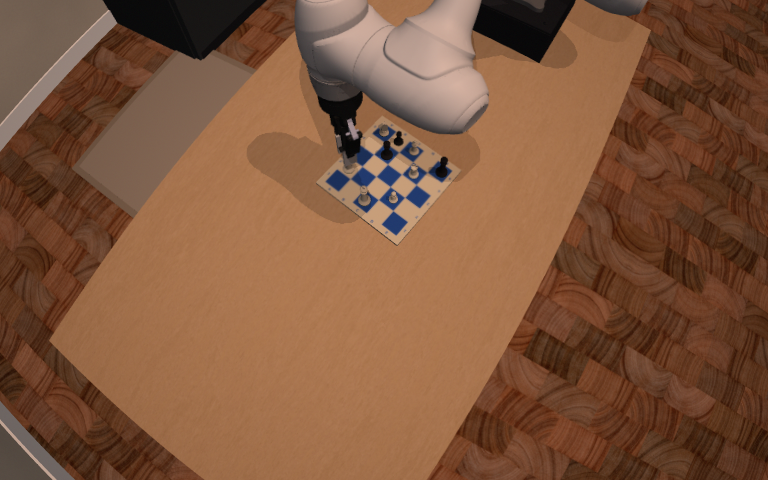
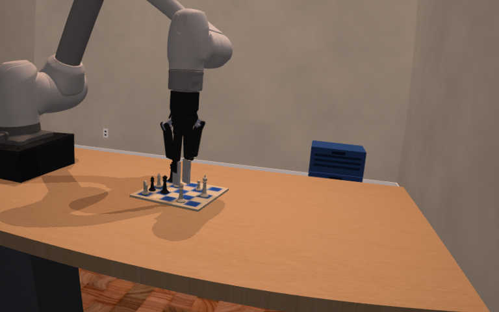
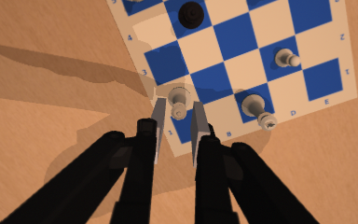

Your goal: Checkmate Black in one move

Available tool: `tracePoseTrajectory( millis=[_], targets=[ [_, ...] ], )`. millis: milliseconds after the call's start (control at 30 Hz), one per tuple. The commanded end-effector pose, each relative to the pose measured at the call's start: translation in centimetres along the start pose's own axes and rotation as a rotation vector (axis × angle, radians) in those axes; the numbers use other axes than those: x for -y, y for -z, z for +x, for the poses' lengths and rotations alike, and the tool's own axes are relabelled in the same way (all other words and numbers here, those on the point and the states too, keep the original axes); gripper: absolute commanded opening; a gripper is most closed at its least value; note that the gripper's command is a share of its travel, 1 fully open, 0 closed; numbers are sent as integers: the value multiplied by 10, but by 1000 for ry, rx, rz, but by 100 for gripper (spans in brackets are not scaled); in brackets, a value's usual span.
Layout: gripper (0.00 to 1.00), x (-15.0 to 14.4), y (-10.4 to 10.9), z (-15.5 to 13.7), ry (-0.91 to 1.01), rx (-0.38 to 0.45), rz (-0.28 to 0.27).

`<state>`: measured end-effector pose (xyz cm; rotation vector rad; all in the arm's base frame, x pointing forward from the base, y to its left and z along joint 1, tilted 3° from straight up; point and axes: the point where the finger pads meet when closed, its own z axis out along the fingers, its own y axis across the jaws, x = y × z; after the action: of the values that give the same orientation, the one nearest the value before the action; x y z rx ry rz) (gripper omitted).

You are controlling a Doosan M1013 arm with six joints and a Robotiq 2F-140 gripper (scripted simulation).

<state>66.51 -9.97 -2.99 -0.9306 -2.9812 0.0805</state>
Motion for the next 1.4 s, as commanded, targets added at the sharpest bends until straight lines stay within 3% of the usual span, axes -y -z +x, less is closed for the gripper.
tracePoseTrajectory(
  millis=[0,500,1367],
  targets=[
    [25,0,-5,0,0,0,0],
    [25,0,-29,0,0,0,0],
    [25,0,-30,0,0,0,0]
  ],
)
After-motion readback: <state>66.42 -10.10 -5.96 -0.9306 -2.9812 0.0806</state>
